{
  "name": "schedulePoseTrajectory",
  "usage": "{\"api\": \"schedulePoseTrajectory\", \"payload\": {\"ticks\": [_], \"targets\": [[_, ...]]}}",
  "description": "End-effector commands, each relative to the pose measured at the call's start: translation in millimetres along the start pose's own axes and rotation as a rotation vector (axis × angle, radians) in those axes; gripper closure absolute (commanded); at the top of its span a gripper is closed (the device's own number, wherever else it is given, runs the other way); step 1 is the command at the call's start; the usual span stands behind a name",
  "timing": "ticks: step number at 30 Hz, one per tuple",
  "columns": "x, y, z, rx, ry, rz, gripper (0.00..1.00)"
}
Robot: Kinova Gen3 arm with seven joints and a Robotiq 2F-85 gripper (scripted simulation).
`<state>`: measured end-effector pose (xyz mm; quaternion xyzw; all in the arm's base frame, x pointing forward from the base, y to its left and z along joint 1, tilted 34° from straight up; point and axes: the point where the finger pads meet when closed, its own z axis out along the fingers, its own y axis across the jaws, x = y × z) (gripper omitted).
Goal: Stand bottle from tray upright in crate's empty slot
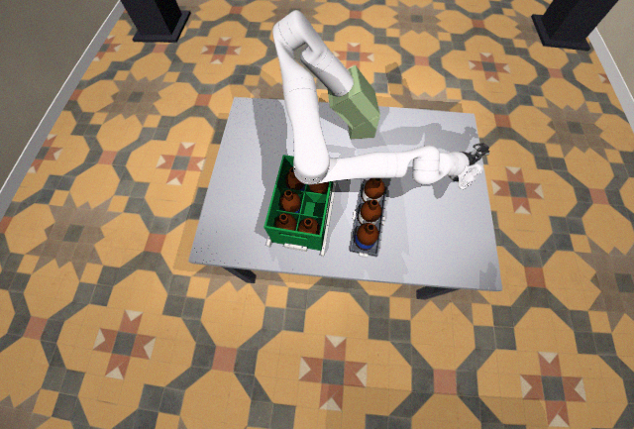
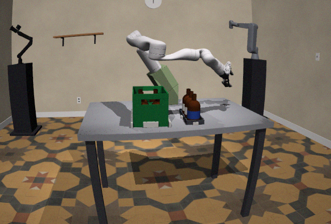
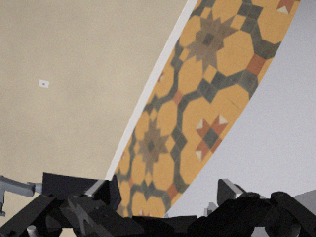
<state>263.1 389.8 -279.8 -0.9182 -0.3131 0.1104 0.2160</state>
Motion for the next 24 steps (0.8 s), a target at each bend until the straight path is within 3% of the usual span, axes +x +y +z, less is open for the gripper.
{"api": "schedulePoseTrajectory", "payload": {"ticks": [1, 7, 14, 16, 24], "targets": [[0.7, -0.9, -0.6, 0.001, 0.001, -0.002, 0.0], [0.6, 0.4, -6.8, -0.004, 0.0, -0.021, 0.0], [-0.8, 7.1, -35.7, -0.027, -0.006, -0.109, 0.0], [-0.8, 7.1, -35.7, -0.027, -0.006, -0.109, 0.0], [-11.6, 27.0, -103.3, -0.093, -0.031, -0.32, 0.0]]}}
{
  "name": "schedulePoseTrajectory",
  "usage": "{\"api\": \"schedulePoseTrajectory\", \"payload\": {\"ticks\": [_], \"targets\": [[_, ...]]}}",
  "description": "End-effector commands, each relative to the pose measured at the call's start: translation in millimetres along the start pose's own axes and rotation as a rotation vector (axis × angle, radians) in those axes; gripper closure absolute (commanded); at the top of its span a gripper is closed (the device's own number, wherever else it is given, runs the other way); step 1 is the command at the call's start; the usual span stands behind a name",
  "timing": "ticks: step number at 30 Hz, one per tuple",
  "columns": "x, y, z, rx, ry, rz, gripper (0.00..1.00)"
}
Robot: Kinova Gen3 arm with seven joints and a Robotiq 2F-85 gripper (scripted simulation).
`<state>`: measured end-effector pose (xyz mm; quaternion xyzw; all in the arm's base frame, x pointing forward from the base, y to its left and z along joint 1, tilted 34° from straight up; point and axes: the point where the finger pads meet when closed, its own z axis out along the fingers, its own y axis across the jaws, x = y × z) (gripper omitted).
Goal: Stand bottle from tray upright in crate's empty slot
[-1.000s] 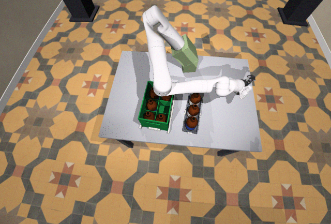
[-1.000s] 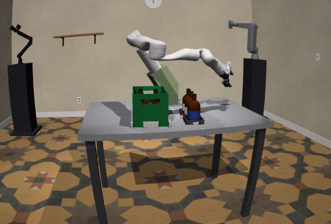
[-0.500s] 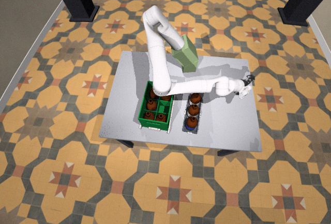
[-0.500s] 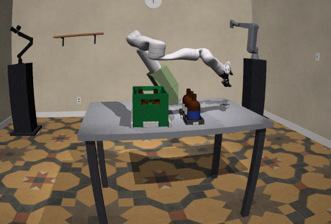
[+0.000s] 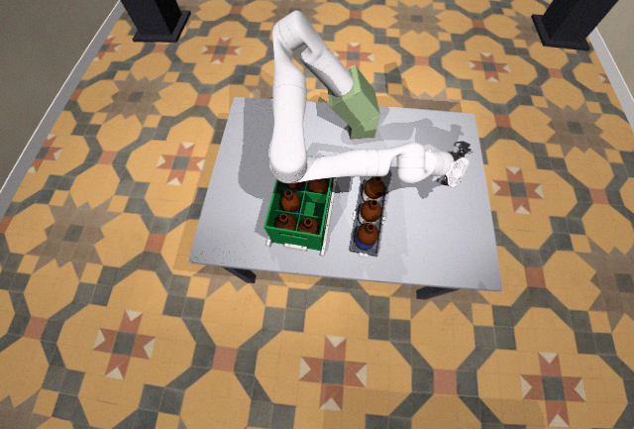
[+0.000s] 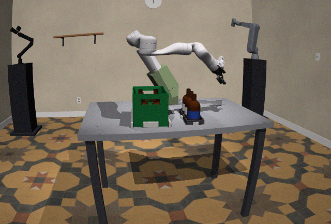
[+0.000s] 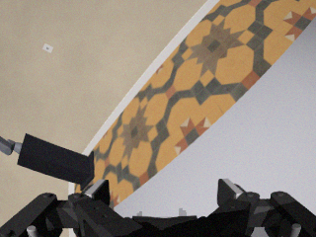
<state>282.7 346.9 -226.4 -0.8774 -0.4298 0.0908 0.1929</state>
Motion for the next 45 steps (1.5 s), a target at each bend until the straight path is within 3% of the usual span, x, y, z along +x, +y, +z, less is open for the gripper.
{"api": "schedulePoseTrajectory", "payload": {"ticks": [1, 7, 9, 12, 18, 24, 26, 30, 36, 38, 40, 45], "targets": [[-4.8, 17.1, -45.1, -0.044, -0.001, -0.109, 0.0], [-38.6, 42.6, -113.9, -0.134, -0.058, -0.336, 0.0], [-38.6, 42.6, -113.9, -0.134, -0.058, -0.336, 0.0], [-62.1, 57.3, -150.8, -0.187, -0.105, -0.458, 0.0], [-118.9, 86.5, -222.0, -0.296, -0.24, -0.696, 0.0], [-182.2, 111.3, -287.7, -0.387, -0.421, -0.9, 0.0], [-182.2, 111.3, -287.7, -0.387, -0.421, -0.9, 0.0], [-227.7, 125.3, -333.8, -0.426, -0.552, -1.005, 0.0], [-280.6, 135.5, -382.6, -0.452, -0.732, -1.114, 0.0], [-280.6, 135.5, -382.6, -0.452, -0.732, -1.114, 0.0], [-294.4, 137.2, -395.2, -0.455, -0.782, -1.138, 0.0], [-300.4, 137.8, -400.7, -0.455, -0.804, -1.148, 0.0]]}}
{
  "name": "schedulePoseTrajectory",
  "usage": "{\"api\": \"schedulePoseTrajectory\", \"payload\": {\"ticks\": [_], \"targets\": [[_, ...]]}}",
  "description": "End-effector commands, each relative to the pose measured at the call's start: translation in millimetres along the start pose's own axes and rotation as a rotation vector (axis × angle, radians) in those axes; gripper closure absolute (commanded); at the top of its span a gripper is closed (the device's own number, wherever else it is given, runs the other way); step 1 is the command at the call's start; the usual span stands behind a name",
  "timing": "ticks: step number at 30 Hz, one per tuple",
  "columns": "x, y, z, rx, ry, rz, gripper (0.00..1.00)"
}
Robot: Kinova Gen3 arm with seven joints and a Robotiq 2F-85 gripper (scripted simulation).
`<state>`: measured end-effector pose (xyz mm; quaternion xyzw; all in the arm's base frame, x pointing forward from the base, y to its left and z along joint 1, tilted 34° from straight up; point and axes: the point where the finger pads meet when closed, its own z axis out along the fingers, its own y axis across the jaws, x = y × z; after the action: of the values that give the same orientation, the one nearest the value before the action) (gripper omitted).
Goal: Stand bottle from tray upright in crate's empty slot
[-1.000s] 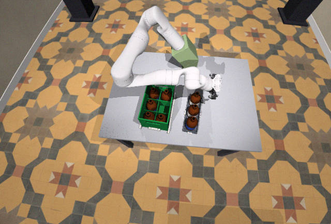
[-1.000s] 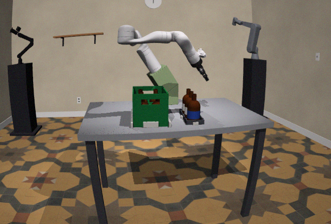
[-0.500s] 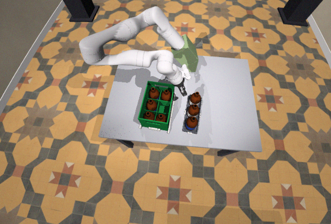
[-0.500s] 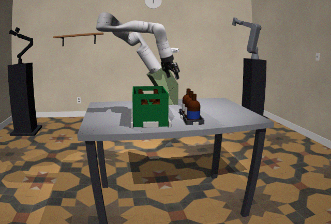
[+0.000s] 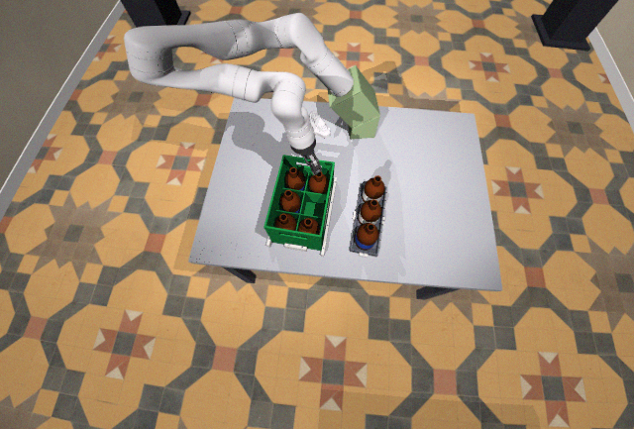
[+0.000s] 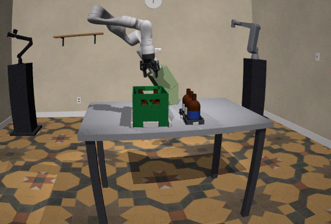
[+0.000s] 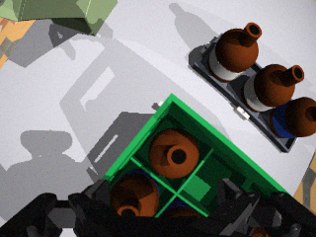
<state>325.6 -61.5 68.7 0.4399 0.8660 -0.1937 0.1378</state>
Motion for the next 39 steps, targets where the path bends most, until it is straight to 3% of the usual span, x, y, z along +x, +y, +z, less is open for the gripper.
{"api": "schedulePoseTrajectory", "payload": {"ticks": [1, 39], "targets": [[-12.0, -5.8, -4.0, -0.004, -0.027, -0.012, 0.0], [-32.3, -26.9, -9.2, 0.017, -0.087, -0.069, 0.0]]}}
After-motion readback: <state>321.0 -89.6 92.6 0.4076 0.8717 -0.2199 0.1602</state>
